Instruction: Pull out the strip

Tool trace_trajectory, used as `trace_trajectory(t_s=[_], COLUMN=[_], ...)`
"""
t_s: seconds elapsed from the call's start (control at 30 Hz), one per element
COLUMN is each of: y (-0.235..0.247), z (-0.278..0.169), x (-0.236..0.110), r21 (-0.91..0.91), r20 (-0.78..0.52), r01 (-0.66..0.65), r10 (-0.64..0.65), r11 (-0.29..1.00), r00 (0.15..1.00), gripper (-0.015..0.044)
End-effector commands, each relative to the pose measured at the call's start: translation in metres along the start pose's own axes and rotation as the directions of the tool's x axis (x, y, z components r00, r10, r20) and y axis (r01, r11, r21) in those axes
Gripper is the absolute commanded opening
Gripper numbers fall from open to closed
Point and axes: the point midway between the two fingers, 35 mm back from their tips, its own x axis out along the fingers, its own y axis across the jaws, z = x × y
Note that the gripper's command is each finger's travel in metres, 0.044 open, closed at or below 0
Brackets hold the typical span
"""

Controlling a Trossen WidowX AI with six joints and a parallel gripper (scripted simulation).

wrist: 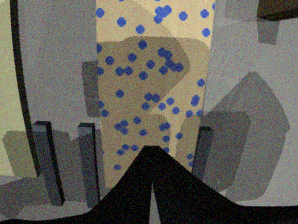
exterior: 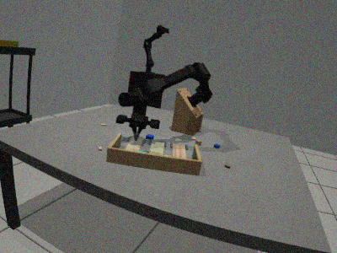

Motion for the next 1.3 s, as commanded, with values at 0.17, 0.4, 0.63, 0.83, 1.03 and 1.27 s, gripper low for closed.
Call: trace_trajectory(t_s=[0.17, 0.4, 0.63, 0.83, 1.03, 1.27], y=[0.0002, 0.0000, -0.0002, -0.0004, -0.0006, -0.0009], z=[0.0012, 0.0026, 0.0043, 0.0058, 0.0075, 0.0028], x=[0.0032, 0.0038, 0.0046, 0.0051, 0.0057, 0.0060], r21=[0.002, 0.002, 0.001, 0.001, 0.001, 0.002], r20=[0.001, 0.001, 0.001, 0.001, 0.001, 0.001], r01=[-0.005, -0.005, -0.005, -0.005, -0.005, -0.005], r10=[0.005, 0.005, 0.005, 0.005, 0.005, 0.005], r11=[1.000, 1.000, 1.000, 1.000, 1.000, 1.000], r00=[1.000, 1.000, 1.000, 1.000, 1.000, 1.000], gripper=[0.0000, 0.0000, 0.0000, 0.0000, 0.0000, 0.0000])
